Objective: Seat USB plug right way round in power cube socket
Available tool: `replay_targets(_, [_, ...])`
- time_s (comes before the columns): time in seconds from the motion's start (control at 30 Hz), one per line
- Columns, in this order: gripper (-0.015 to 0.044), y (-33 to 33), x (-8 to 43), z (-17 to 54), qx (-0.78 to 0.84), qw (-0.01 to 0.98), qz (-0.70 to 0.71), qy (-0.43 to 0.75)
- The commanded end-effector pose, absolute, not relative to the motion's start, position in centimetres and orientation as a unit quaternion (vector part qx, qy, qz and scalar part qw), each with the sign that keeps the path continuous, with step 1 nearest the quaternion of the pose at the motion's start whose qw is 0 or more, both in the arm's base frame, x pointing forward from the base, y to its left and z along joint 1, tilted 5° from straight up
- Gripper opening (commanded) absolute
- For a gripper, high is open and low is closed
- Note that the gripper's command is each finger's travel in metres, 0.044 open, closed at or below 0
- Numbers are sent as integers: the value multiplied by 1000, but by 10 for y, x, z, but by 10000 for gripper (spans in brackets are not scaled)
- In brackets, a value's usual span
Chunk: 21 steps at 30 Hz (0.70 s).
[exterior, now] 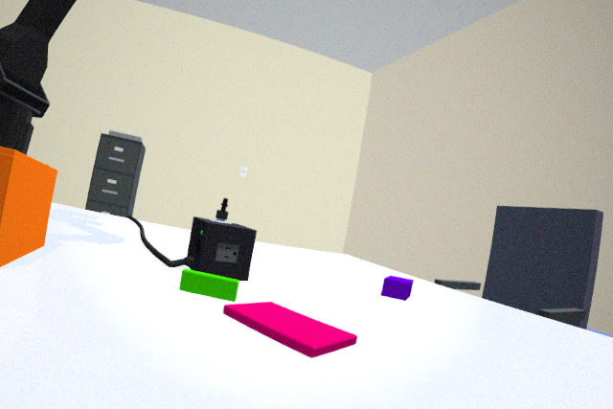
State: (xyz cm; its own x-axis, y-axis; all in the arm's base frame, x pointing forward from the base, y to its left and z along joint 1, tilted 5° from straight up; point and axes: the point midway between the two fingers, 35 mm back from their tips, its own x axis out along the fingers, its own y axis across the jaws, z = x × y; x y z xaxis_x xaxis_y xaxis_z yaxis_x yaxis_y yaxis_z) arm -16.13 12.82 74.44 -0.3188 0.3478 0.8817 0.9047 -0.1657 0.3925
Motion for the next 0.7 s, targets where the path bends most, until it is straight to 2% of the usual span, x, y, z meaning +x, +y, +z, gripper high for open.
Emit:
replay_targets(0.0, [426, 131, -162, 743, -528, 246, -555, -594])
replay_targets(0.03, [440, 139, -165, 740, -532, 229, -561, -591])
replay_targets(0.3, [440, 262, -165, 674, -568, -21, -604, -558])
replay_targets(0.67, [440, 398, -54, 559, -591, -323, -529, -516])
